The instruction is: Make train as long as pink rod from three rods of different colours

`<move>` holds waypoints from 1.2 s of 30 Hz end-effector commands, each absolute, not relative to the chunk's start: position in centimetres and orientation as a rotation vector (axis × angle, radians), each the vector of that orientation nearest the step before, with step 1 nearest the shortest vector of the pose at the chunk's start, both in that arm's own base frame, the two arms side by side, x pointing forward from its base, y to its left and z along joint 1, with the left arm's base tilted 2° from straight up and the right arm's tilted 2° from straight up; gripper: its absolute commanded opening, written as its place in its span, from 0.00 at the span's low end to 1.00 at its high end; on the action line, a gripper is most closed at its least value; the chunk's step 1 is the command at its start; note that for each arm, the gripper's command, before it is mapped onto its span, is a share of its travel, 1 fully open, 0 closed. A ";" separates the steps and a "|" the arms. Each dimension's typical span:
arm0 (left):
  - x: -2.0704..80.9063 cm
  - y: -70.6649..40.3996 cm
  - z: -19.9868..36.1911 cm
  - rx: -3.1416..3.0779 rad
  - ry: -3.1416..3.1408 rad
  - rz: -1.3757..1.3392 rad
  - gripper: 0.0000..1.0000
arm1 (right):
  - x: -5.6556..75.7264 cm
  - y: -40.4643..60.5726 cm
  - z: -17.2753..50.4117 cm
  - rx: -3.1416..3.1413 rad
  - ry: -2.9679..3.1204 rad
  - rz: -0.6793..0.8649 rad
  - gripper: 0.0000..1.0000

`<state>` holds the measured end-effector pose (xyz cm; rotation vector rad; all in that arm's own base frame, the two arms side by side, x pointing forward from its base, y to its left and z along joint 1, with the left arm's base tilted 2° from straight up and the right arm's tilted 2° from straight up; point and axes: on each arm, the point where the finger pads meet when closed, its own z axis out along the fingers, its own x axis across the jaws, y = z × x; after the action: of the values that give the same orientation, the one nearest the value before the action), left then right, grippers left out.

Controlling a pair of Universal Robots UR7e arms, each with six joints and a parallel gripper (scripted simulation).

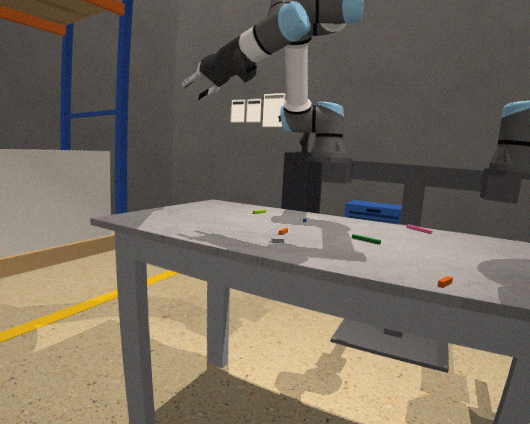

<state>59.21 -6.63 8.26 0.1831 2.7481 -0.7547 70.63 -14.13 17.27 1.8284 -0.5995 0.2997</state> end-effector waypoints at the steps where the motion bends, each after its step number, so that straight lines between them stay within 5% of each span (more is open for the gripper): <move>1: 59.3 -6.6 8.4 0.184 2.745 -0.755 1.00 | 70.7 -14.1 17.4 1.829 -0.601 0.302 1.00; 36: 57.9 -9.7 6.6 0.127 2.803 -0.763 1.00 | 69.0 -16.9 17.5 1.849 -0.607 0.222 1.00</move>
<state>58.18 -9.03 6.91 0.1399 2.7932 -0.7615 69.36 -16.25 17.36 1.8434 -0.6050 0.2379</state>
